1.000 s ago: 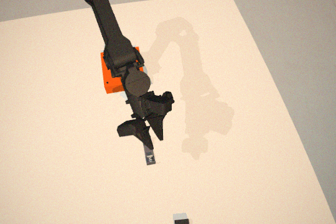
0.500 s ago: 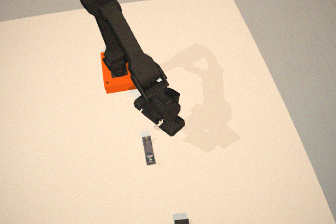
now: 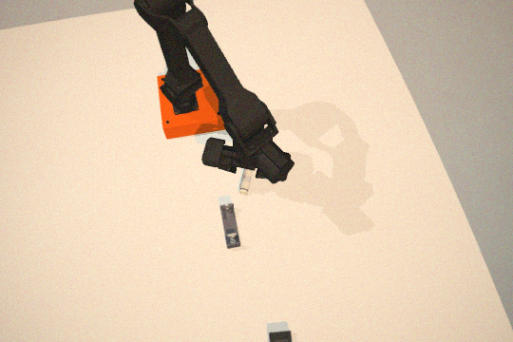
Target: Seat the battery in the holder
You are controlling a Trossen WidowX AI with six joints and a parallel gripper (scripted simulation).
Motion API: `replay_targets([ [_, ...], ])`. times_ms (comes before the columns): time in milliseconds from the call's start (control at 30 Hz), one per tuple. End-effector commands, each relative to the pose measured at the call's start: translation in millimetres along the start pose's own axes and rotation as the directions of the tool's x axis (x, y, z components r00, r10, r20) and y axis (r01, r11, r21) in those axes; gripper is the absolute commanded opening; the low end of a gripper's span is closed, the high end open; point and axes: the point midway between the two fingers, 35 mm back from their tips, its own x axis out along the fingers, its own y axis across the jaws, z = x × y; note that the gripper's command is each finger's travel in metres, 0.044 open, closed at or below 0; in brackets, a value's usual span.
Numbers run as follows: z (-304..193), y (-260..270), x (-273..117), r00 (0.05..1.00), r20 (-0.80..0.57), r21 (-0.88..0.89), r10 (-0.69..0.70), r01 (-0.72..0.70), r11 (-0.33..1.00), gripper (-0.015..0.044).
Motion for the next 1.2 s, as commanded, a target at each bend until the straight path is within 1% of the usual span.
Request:
replay_targets([
  [0, -2, -1, 2, 1.000, -0.005, -0.010, 0.002, -0.002, 1.000, 0.0235],
  [1000, -1, -1, 48, 1.000, -0.005, -0.010, 0.002, -0.002, 1.000, 0.0235],
  [1133, -1, -1, 48, 1.000, -0.005, -0.010, 0.002, -0.002, 1.000, 0.0130],
  [1167, -1, -1, 48, 1.000, -0.005, -0.010, 0.002, -0.002, 1.000, 0.0123],
])
